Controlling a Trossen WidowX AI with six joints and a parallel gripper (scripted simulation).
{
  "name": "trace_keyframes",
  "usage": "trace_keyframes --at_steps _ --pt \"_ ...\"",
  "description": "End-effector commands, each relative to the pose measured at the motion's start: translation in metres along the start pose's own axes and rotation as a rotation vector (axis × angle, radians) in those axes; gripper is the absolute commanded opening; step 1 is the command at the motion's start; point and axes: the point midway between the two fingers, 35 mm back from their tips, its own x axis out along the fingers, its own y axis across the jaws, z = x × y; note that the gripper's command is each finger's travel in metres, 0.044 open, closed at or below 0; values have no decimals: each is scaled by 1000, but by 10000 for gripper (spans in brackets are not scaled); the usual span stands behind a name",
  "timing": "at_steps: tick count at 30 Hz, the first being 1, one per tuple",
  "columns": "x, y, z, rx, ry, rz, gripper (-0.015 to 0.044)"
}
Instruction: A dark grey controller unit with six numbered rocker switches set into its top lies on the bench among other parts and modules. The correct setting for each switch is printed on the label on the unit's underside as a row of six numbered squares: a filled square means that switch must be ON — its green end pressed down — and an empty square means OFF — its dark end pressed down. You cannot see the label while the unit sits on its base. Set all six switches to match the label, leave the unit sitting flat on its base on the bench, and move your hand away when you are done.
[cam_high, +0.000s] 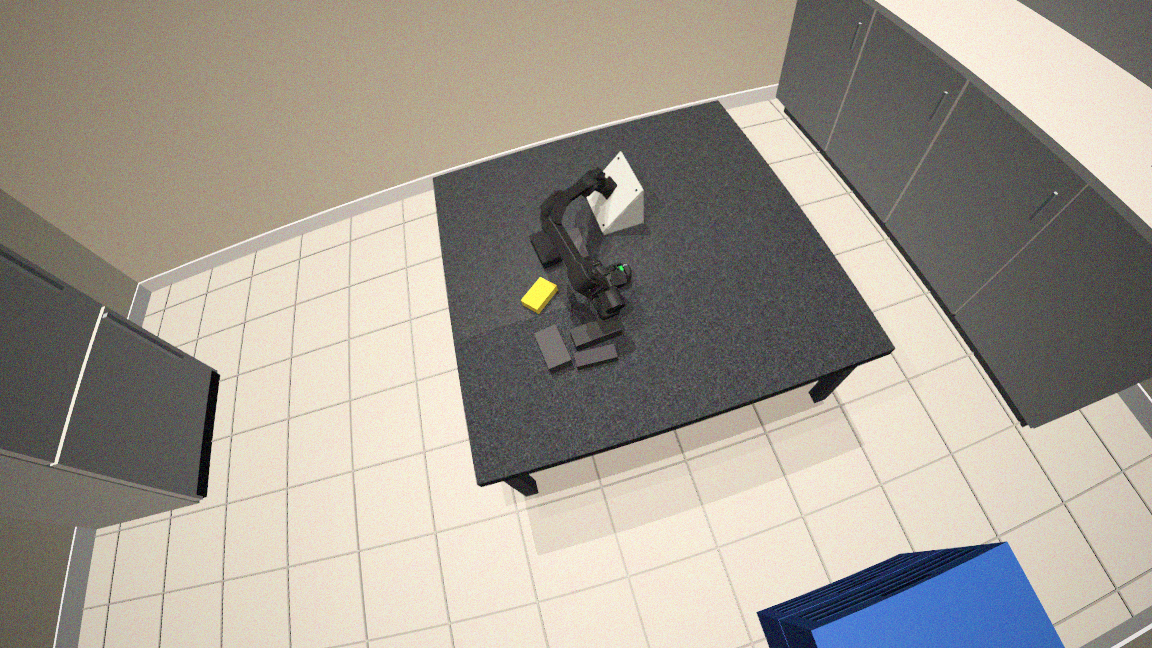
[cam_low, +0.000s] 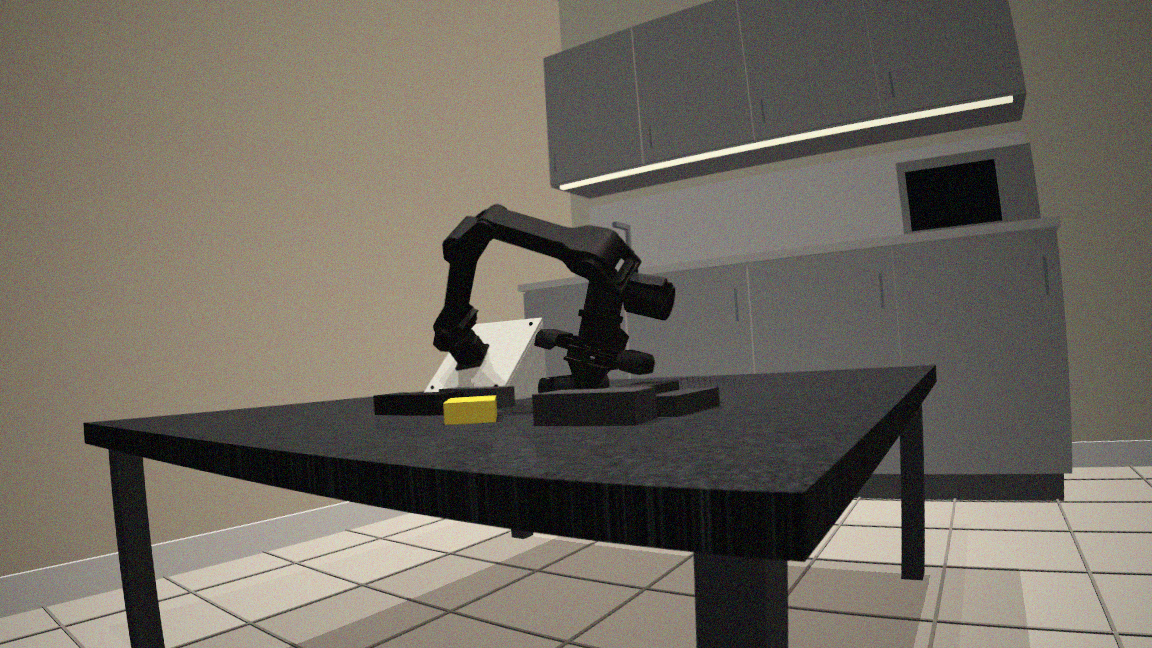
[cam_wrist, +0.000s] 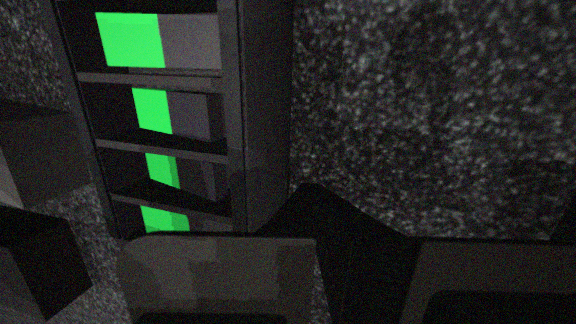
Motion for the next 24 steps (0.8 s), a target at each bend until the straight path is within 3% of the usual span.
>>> trace_keyframes --at_steps 1,19,24 --pt "0 4 -1 -8 3 2 0" --pt "6 23 -1 -9 4 3 0" --pt "-36 9 -1 4 8 -39 0"
